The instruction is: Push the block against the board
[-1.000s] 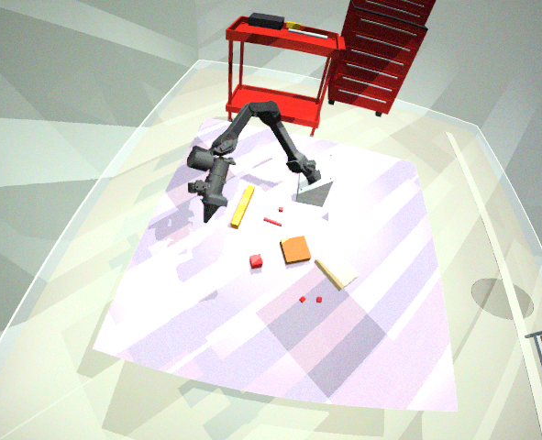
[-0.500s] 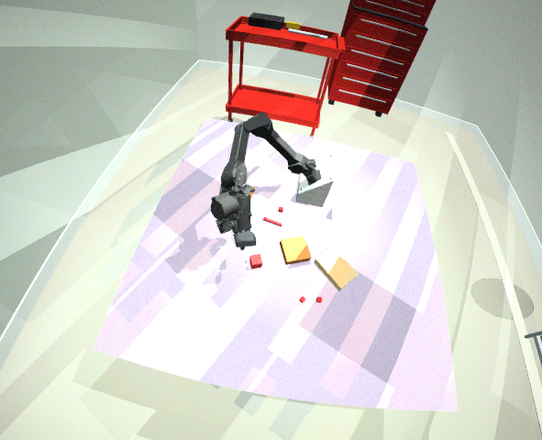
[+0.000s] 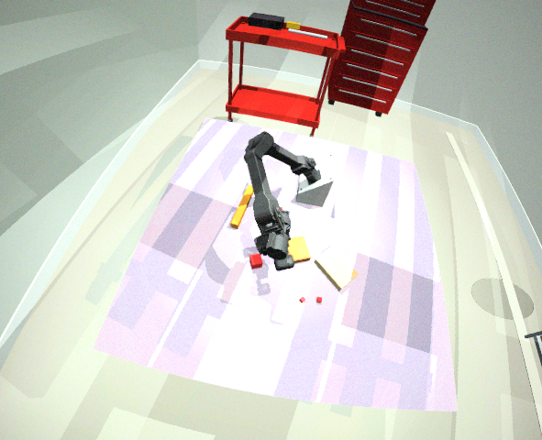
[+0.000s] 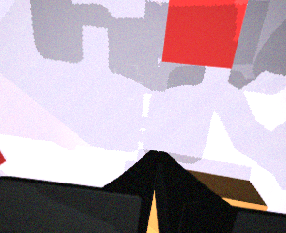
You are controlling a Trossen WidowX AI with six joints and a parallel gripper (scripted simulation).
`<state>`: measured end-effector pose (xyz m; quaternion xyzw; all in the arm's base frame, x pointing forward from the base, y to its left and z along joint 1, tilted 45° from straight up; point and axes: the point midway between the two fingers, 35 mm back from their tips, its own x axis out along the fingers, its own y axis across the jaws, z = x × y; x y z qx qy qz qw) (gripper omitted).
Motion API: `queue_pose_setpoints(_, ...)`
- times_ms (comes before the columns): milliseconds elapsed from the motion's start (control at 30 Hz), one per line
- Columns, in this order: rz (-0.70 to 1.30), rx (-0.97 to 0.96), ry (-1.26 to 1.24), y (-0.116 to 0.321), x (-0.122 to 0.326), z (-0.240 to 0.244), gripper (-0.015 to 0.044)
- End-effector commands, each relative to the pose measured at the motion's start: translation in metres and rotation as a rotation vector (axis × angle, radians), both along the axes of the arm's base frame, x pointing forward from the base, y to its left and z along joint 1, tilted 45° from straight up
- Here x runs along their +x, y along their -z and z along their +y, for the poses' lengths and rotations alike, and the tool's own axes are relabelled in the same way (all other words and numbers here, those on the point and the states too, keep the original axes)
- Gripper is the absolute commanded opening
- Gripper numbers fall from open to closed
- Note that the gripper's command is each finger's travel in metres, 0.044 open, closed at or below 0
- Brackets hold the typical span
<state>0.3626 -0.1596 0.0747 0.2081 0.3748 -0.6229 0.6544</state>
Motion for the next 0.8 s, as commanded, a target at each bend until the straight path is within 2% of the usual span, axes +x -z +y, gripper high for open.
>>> queue_pose_setpoints(0,0.038,-0.044,0.034,0.013,-0.002,0.008,0.0000)
queue_pose_setpoints(167,0.042,-0.048,0.036,0.017,-0.003,0.006,0.0000)
queue_pose_setpoints(333,0.043,-0.051,0.038,0.054,-0.010,-0.030,0.0000)
queue_pose_setpoints(767,0.043,-0.050,0.037,0.060,-0.011,-0.024,0.0000)
